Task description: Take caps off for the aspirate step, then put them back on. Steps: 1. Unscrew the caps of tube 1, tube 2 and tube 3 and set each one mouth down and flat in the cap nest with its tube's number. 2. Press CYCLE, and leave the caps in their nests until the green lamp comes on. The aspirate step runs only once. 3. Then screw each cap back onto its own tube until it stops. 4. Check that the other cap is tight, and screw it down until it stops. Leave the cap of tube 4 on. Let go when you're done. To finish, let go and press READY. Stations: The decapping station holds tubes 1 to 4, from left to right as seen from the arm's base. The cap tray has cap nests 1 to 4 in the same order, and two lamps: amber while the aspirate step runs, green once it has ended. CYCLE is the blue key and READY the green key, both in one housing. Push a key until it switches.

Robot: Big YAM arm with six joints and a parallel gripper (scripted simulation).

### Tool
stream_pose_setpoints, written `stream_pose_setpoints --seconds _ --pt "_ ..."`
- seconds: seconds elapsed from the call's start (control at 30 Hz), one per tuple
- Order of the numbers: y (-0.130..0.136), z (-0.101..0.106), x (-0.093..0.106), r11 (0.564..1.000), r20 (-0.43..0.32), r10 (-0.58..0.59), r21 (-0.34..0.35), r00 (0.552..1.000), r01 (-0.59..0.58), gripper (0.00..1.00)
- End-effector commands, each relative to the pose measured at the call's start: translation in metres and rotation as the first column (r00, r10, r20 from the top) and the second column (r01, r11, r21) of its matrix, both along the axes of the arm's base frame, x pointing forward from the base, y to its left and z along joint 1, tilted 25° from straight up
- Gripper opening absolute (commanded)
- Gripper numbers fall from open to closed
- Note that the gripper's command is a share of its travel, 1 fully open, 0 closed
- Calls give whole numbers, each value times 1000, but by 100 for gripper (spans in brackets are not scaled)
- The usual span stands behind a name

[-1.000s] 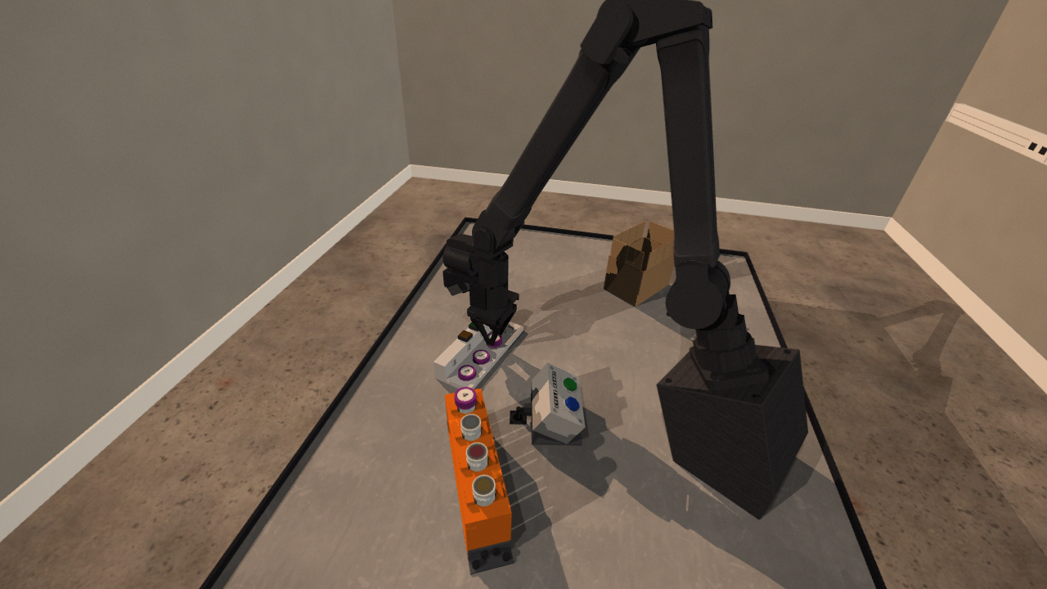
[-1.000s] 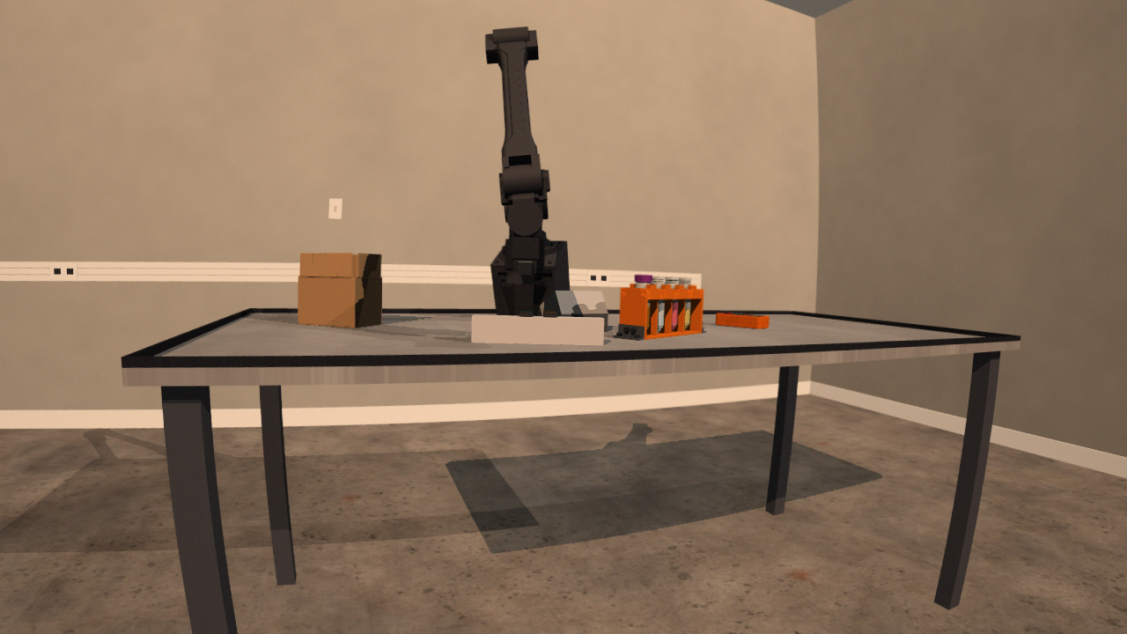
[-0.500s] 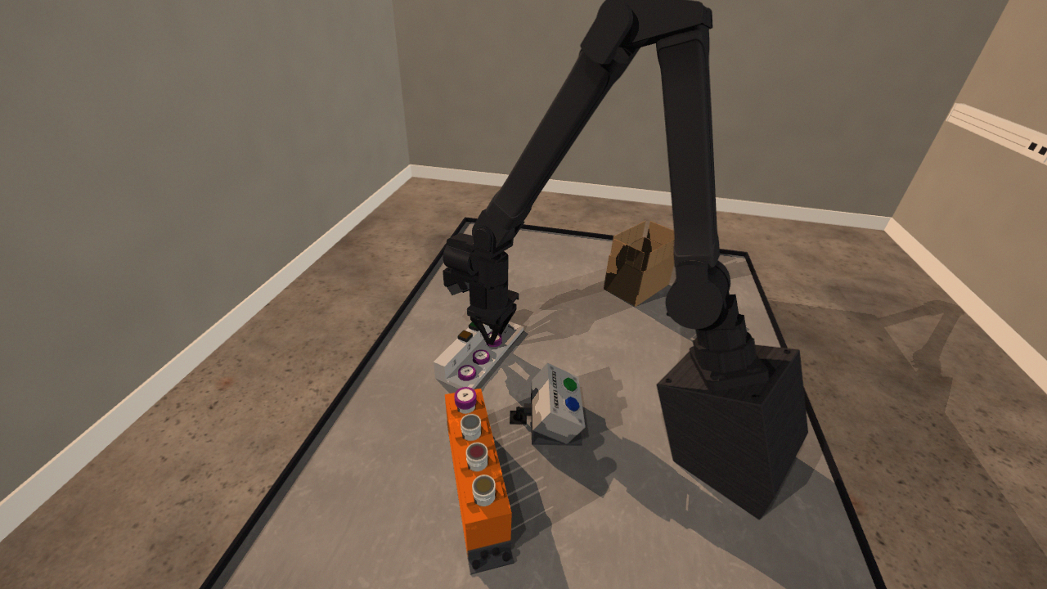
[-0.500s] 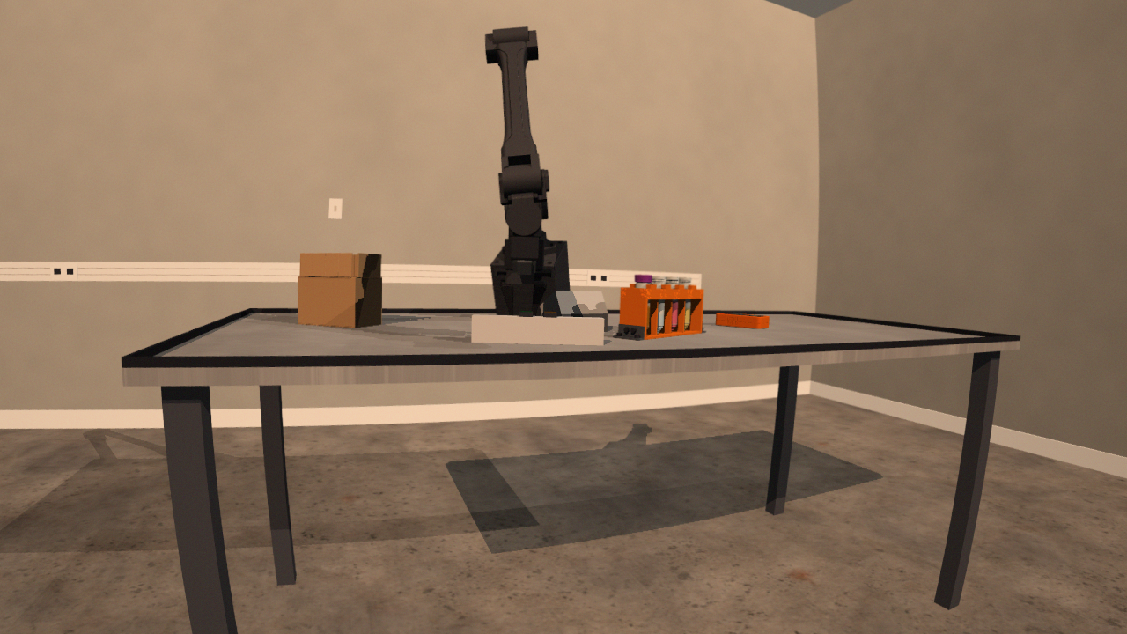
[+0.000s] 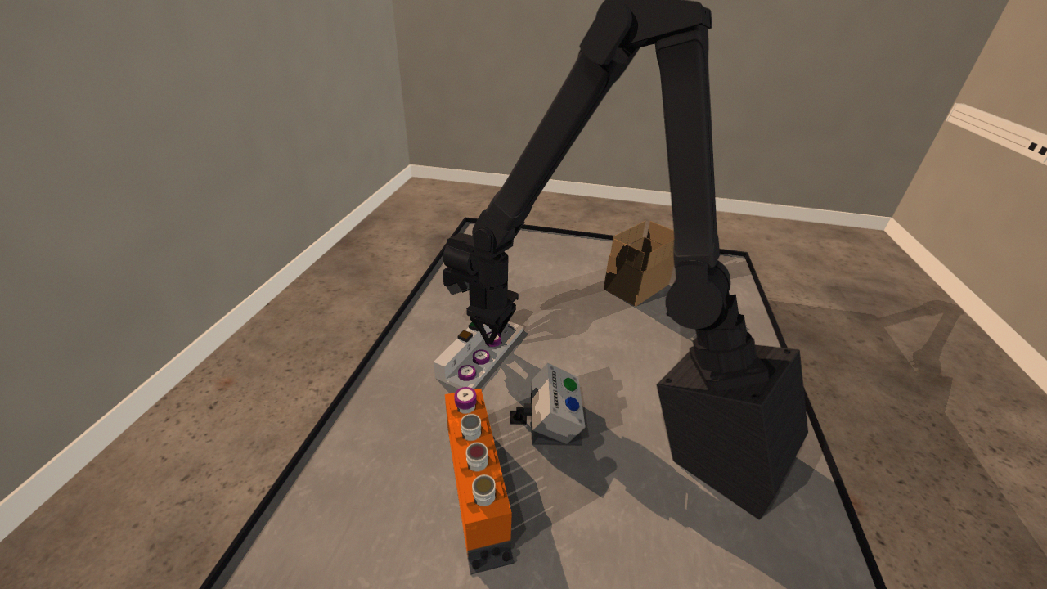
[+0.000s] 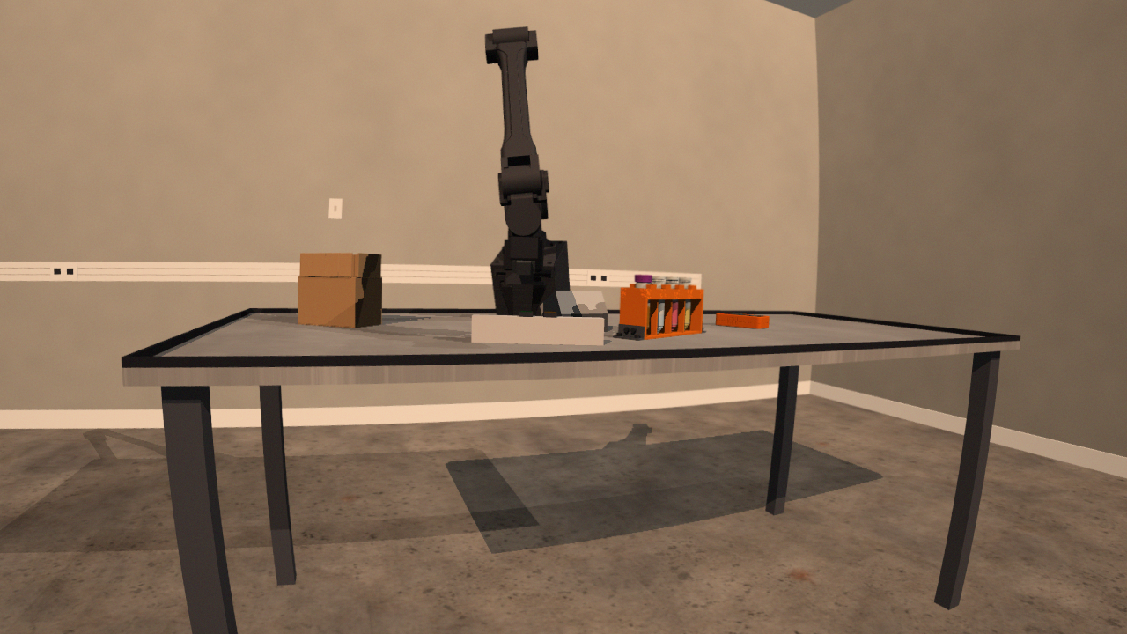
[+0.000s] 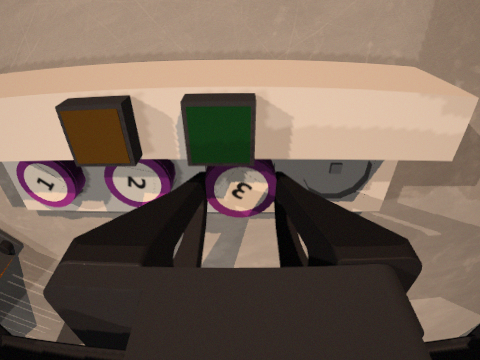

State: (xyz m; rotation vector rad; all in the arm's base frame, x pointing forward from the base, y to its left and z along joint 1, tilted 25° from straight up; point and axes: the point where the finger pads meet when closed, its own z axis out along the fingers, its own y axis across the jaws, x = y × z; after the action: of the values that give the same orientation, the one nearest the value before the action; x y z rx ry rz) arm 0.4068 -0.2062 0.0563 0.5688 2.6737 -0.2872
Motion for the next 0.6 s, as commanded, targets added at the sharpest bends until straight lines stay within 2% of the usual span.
stream_pose_setpoints --seconds 0.0,0.13,0.57 --pt "-10 -1 8 1000 10 -1 -8 1000 1 0" --pt "-7 -9 1 1000 -3 -1 -2 1000 1 0" --pt "-7 -14 -1 1000 -8 -1 0 1000 1 0"
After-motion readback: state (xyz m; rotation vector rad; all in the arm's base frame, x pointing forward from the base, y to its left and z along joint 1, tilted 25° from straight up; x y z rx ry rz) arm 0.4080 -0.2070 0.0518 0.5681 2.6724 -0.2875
